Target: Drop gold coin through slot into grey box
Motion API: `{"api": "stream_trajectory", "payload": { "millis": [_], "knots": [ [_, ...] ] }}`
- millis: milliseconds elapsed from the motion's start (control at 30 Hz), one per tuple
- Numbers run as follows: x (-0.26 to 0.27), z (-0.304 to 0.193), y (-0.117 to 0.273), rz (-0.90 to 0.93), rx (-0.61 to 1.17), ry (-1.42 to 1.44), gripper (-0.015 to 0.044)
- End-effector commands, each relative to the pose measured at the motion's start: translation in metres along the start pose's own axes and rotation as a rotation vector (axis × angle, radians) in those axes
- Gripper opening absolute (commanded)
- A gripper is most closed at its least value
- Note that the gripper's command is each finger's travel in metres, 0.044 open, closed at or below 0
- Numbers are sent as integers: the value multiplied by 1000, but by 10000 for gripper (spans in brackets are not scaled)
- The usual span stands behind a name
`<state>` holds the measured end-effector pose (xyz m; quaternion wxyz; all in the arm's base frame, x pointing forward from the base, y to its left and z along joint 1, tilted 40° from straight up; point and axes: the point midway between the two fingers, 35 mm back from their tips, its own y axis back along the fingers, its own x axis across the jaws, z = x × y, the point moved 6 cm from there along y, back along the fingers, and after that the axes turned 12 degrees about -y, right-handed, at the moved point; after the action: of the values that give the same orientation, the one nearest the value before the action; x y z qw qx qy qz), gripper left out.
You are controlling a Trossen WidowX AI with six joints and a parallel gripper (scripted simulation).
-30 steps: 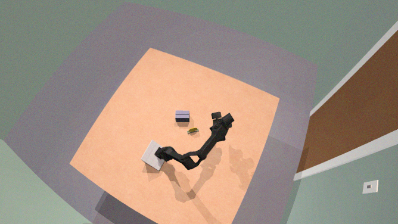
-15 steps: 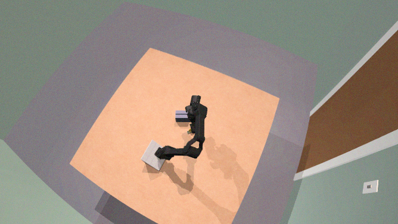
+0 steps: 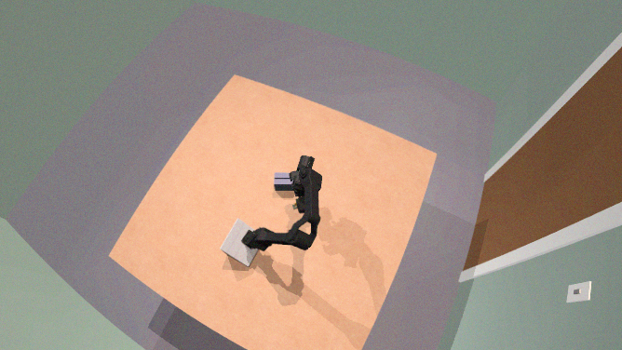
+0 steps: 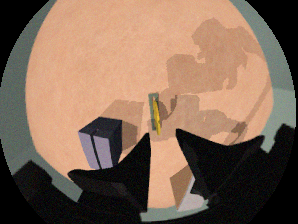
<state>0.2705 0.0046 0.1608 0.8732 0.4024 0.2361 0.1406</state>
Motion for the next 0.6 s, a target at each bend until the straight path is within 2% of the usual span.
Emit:
{"api": "stream_trajectory", "payload": {
  "millis": [0, 567],
  "knots": [
    [0, 0, -6, 1, -6, 6, 161],
    [3, 1, -32, 2, -4, 6, 161]
  ]
}}
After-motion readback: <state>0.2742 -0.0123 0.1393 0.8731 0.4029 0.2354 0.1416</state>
